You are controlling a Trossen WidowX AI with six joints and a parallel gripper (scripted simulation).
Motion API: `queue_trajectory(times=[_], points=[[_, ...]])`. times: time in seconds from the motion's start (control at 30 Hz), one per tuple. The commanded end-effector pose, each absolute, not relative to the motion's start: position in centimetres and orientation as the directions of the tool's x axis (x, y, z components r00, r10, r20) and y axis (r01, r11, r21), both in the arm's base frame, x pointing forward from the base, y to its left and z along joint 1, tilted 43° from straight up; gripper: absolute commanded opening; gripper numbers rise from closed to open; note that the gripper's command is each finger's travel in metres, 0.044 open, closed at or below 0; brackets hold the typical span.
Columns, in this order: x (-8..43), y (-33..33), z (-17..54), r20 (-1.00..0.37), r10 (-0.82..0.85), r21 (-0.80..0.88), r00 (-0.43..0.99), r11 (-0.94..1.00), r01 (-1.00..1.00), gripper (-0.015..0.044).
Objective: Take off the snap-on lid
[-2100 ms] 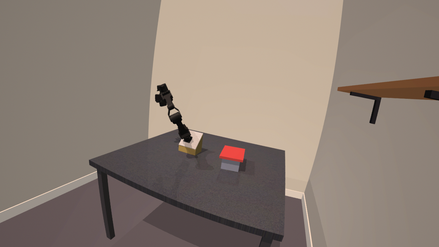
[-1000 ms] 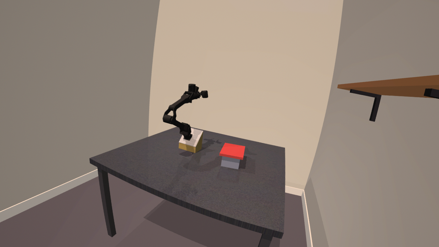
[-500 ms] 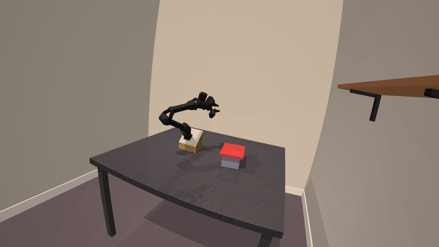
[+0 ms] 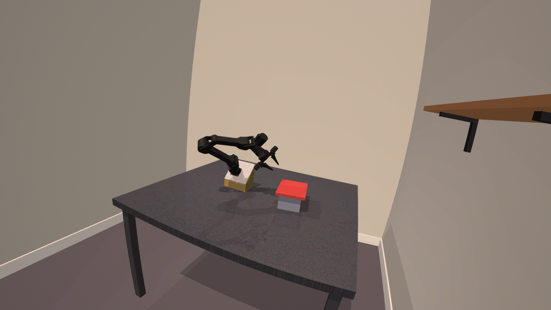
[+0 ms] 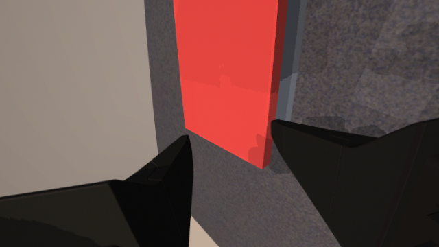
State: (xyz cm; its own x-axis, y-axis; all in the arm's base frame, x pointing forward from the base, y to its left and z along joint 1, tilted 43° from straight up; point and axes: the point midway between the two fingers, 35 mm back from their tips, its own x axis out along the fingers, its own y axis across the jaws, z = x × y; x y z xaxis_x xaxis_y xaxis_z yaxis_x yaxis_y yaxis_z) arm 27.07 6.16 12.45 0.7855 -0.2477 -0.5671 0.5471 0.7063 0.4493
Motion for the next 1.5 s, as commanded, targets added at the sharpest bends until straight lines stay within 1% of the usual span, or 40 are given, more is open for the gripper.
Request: queue_trajectory(times=[0.0, 0.33, 0.53, 1.47], points=[[27.0, 4.0, 12.3, -0.553, -0.326, 0.488, 0.767, 0.619, 0.616, 0.0235], [27.0, 3.9, 12.1, -0.554, -0.326, 0.488, 0.766, 0.619, 0.616, 0.0235], [27.1, 0.4, 8.5, -0.551, -0.327, 0.488, 0.768, 0.62, 0.615, 0.0235], [30.2, -0.6, 6.7, -0.553, -0.327, 0.488, 0.767, 0.619, 0.616, 0.0235]])
